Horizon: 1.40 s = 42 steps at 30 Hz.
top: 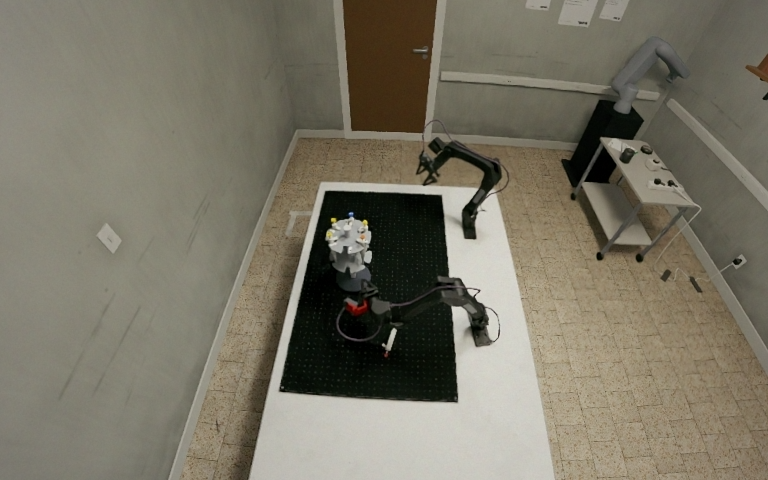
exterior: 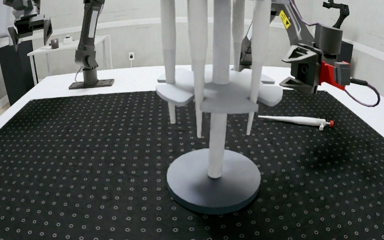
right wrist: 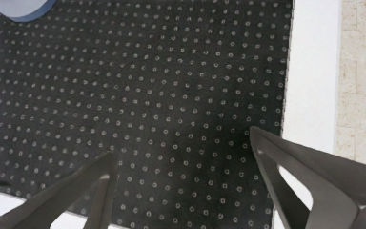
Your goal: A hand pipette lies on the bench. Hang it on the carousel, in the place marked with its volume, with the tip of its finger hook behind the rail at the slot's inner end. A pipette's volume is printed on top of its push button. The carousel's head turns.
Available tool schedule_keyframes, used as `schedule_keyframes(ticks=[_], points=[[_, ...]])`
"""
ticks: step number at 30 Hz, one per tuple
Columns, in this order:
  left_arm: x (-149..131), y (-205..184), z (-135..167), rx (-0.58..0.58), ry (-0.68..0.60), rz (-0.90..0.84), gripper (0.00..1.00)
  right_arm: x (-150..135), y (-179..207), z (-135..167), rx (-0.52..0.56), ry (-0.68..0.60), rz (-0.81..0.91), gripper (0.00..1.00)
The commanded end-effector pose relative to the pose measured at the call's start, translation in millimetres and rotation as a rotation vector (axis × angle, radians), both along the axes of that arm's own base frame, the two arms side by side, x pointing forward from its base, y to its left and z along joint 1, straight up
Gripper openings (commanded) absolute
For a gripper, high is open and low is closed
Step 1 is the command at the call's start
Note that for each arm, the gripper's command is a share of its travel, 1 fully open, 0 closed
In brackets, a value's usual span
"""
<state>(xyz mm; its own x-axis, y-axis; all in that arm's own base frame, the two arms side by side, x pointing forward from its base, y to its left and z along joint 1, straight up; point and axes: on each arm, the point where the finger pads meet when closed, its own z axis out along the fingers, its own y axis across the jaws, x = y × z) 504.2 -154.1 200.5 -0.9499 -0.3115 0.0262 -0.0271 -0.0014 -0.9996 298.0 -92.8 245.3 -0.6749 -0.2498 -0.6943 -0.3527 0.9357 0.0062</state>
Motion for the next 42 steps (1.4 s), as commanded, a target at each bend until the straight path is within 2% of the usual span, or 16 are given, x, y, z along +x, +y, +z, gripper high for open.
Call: schedule_keyframes(ticks=[1, 42], points=[[2.4, 1.0, 31.7, 0.005, -0.090, 0.003, 0.49, 3.9, -3.4, 7.5, -0.005, -0.028, 0.003, 1.00], [1.7, 1.4, 34.5, 0.006, -0.094, 0.003, 0.49, 3.9, -3.4, 7.5, -0.005, -0.028, 0.003, 1.00]])
